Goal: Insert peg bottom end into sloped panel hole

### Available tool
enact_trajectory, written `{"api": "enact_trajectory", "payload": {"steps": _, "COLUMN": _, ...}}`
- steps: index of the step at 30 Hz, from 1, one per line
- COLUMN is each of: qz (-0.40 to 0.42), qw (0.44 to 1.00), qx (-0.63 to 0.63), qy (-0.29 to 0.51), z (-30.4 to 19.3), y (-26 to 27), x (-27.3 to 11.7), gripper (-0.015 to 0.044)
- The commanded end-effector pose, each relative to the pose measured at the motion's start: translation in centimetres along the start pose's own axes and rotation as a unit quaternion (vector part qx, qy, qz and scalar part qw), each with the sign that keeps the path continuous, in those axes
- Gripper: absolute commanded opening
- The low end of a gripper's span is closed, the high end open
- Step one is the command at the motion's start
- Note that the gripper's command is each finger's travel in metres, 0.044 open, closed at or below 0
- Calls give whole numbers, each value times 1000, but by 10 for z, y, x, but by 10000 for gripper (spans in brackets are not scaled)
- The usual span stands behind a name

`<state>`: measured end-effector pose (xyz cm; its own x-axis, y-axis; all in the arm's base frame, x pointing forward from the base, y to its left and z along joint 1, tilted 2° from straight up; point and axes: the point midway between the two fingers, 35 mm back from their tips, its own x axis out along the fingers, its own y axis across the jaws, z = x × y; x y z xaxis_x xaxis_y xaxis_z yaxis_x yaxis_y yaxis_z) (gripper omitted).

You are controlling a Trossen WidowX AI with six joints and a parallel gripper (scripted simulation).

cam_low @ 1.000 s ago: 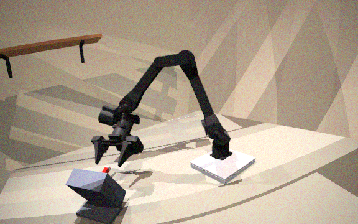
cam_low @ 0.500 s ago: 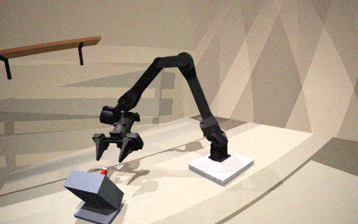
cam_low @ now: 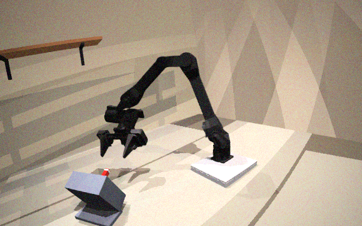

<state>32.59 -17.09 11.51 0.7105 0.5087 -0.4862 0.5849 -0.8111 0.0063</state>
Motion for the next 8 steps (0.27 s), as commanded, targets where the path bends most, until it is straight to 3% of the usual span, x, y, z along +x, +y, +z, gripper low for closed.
{"api": "enact_trajectory", "payload": {"steps": 1, "qz": 1, "qw": 1000, "qx": -2, "qy": 2, "z": -1, "y": 0, "x": -4, "gripper": 440}}
{"api": "enact_trajectory", "payload": {"steps": 8, "qz": 1, "qw": 1000, "qx": -1, "qy": 2, "z": 0, "y": 0, "x": -14, "gripper": 440}}
